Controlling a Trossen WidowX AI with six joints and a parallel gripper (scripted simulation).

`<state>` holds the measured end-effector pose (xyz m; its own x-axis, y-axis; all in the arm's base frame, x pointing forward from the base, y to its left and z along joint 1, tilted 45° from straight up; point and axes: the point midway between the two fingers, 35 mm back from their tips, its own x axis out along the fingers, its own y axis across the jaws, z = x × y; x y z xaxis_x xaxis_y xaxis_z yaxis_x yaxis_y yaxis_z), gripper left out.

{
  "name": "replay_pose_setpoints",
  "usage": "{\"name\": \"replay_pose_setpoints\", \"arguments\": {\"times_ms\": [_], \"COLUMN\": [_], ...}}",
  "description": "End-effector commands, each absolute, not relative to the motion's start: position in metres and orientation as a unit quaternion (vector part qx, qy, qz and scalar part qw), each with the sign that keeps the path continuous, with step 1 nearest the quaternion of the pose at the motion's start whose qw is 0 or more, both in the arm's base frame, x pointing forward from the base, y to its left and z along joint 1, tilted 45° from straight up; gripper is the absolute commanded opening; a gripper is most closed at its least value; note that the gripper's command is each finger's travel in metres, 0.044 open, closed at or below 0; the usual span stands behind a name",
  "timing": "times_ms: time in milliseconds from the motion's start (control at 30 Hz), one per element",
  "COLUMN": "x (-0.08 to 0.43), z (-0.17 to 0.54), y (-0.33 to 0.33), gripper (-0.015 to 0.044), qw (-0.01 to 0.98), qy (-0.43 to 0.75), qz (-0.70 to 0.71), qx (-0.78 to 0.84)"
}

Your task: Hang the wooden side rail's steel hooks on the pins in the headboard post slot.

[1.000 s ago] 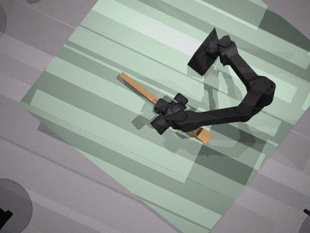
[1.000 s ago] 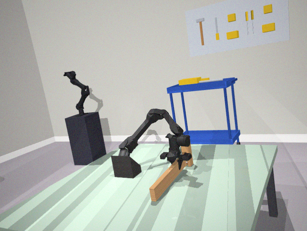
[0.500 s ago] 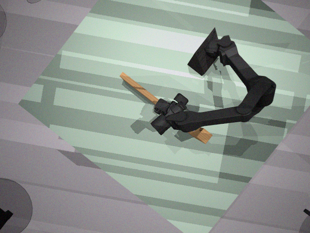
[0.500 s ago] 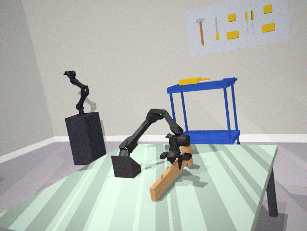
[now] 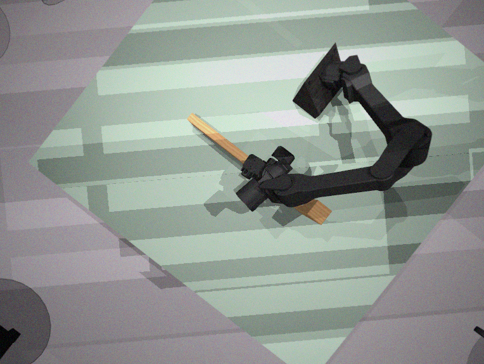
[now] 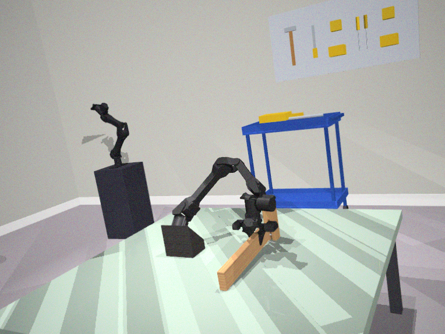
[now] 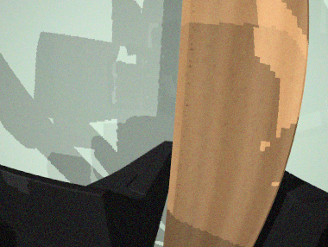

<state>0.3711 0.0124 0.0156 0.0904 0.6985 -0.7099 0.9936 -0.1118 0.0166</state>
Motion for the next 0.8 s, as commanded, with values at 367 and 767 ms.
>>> {"name": "replay_pose_setpoints", "arguments": {"times_ms": [367,767], "x": [0.3723,0.3736], "z": [0.0208,0.0224], "y": [0.0109,0.0111], "gripper": [0.0000,0.0000], "qw": [0.266,0.266], "qy": [0.608,0.608], "qz": [-0.279,-0.279], "qx": [0.694,0.694]}}
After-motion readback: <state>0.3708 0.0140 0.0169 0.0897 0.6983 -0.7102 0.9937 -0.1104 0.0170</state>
